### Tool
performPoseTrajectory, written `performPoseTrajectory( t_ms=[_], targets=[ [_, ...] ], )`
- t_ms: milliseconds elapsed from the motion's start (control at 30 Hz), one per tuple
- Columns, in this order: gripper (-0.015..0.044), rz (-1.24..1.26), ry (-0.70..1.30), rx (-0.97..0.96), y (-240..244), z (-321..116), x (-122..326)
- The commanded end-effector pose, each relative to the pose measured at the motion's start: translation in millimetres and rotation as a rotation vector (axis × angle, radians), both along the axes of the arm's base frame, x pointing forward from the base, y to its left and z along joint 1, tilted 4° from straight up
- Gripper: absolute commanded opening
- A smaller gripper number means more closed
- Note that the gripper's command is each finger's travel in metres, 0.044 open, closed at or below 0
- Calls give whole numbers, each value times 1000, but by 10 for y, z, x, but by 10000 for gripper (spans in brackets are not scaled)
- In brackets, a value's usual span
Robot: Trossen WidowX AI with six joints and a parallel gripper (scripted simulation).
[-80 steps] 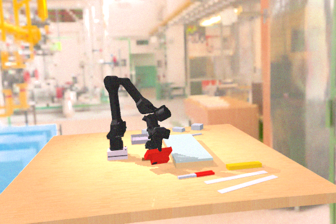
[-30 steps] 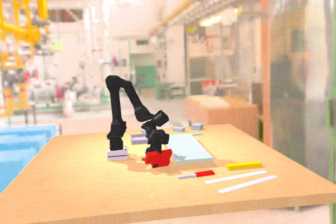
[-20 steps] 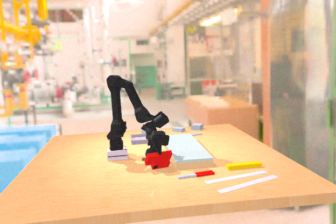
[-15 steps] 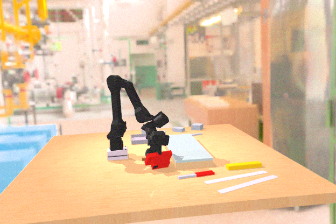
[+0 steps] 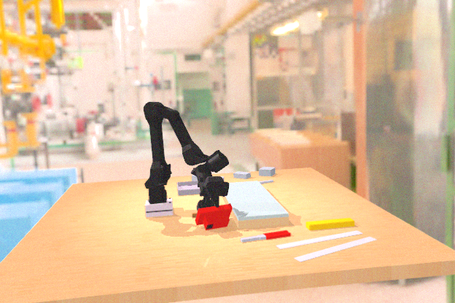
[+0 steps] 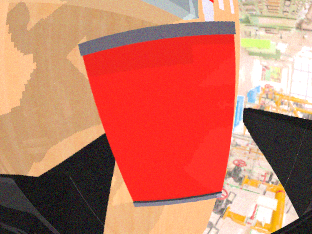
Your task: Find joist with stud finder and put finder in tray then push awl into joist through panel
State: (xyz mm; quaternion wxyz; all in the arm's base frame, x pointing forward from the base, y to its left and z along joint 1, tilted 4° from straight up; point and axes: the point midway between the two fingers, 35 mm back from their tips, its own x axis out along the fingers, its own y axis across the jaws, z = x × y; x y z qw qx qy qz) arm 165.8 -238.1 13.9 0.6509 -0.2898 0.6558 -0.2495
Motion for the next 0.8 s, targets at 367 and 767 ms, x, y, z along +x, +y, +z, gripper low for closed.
performPoseTrajectory(
  t_ms=[367, 767],
  targets=[
    [440, -5, -3, -5, 102, 125, 2],
    [440, -4, -2, 1, 247, 447, 49]
  ],
)
